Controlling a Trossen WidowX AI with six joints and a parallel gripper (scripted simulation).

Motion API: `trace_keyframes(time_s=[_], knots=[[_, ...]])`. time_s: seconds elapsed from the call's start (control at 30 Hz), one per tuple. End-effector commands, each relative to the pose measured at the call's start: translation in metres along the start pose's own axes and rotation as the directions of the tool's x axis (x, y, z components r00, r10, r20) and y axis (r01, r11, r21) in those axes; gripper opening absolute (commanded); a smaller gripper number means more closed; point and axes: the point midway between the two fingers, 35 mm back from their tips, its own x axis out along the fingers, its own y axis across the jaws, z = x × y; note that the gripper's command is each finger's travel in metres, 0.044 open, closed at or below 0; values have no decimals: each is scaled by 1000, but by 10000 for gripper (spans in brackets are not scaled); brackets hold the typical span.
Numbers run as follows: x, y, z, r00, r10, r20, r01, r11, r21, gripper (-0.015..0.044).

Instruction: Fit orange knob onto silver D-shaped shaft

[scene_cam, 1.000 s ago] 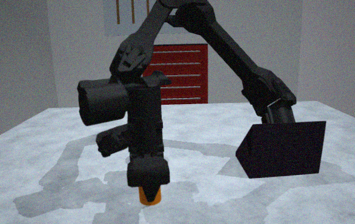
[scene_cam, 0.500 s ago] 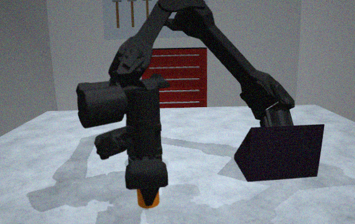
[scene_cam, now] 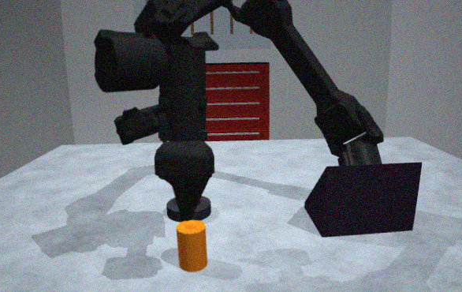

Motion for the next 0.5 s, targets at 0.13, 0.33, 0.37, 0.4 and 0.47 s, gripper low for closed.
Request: trace_keyframes(time_s=[0.13,0.33,0.37,0.4,0.47], knots=[[0,-3,-3,1000,-4,-25,4,1000,6,440],[16,-3,-3,1000,-5,-25,5,1000,6,440],[16,-3,-3,1000,-4,-25,5,1000,6,440],[17,-3,-3,1000,-4,-25,5,1000,6,440],[20,-3,-3,1000,-4,-25,4,1000,6,440]])
